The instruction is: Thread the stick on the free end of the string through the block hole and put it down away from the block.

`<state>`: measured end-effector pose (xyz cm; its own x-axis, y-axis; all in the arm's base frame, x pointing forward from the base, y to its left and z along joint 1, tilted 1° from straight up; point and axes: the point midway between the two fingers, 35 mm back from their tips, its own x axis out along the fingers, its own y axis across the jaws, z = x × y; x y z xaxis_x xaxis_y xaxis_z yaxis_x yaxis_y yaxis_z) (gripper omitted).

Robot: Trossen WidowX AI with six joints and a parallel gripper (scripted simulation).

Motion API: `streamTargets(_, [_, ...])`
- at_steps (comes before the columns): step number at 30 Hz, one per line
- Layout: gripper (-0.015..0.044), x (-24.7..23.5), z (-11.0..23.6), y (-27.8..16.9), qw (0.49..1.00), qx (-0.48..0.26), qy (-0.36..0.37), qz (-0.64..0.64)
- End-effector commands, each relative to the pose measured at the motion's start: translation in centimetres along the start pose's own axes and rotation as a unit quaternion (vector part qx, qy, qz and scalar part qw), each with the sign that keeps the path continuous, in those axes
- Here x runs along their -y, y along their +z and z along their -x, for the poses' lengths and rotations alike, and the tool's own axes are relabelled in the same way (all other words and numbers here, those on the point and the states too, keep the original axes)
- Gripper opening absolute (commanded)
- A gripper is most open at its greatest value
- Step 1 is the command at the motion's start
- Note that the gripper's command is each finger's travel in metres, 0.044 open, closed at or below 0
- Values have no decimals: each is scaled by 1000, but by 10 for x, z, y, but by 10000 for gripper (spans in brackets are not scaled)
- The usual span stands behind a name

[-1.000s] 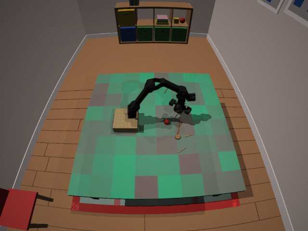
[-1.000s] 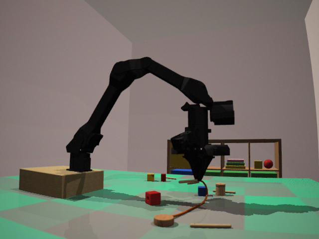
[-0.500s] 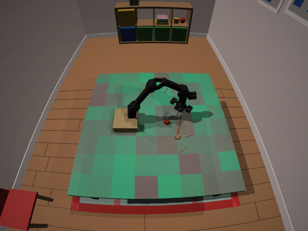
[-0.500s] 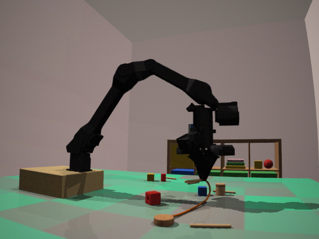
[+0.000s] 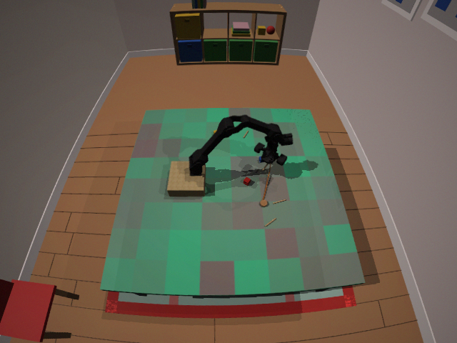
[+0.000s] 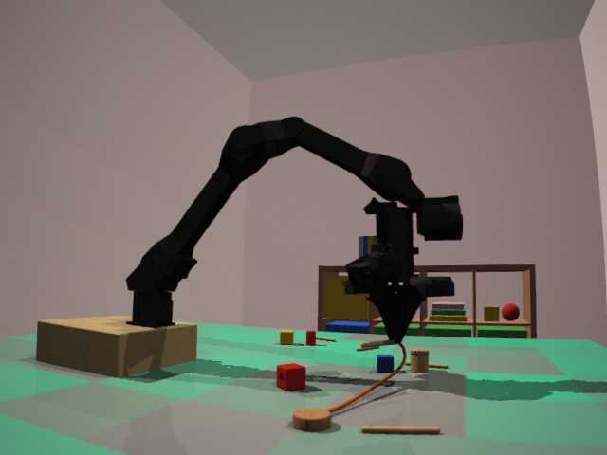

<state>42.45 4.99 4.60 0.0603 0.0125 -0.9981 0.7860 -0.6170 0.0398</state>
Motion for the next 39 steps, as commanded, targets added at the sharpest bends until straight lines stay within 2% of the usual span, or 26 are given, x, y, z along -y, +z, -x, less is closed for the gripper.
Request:
streamTargets(1, [0, 1, 0, -7, 1000, -4, -1, -2])
streamTargets(39, [0, 27, -27, 4, 1000, -3, -2, -2])
